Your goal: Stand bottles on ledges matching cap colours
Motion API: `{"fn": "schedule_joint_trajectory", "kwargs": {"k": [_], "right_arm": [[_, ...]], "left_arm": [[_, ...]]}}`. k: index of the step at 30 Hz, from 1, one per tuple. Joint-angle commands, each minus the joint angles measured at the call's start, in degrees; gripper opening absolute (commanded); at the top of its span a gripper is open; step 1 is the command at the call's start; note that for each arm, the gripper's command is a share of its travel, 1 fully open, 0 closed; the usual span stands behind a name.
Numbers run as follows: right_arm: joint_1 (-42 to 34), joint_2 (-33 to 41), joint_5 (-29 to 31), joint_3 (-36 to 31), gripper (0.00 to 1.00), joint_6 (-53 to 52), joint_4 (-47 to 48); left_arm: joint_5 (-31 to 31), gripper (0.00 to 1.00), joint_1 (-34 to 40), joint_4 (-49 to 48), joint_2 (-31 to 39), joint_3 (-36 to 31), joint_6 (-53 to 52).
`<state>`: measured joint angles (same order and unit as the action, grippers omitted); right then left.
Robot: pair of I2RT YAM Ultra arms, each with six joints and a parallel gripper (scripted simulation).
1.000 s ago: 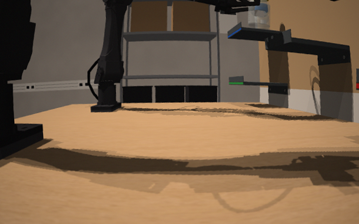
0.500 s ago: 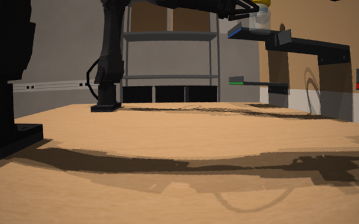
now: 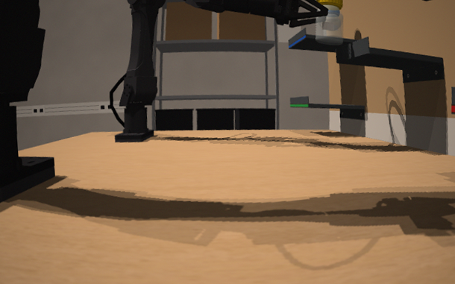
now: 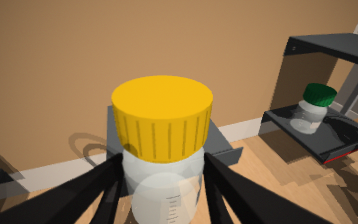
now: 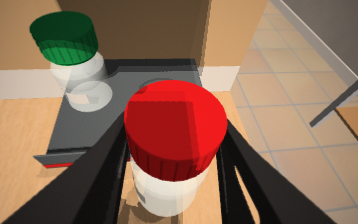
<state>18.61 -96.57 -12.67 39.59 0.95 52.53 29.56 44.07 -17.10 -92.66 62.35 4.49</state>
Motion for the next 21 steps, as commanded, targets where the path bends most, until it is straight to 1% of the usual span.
{"fn": "schedule_joint_trajectory", "kwargs": {"k": [1, 4, 13, 17, 21], "right_arm": [[-0.7, 3.2, 0.6, 3.7, 0.50, -0.3, -1.2], [-0.7, 3.4, 0.5, 4.4, 0.50, -0.3, -2.1], [-0.9, 1.9, 1.2, 5.3, 0.50, -0.3, -0.1], [-1.4, -0.7, 1.8, 7.4, 0.50, -0.2, 0.5], [-2.1, -4.4, 2.6, 11.2, 0.50, -0.1, 1.0]], "left_arm": [[-0.3, 0.49, 0.1, 1.6, 4.0, 4.3, -0.7], [0.0, 0.49, 0.2, 3.3, 4.5, 5.4, -0.4], [-1.0, 0.49, -0.4, 1.5, 3.4, 6.2, -0.7], [-1.9, 0.49, -1.1, 0.4, 1.6, 7.2, -0.9], [-3.3, 0.49, -2.2, -1.2, -1.0, 9.3, -1.0]]}}
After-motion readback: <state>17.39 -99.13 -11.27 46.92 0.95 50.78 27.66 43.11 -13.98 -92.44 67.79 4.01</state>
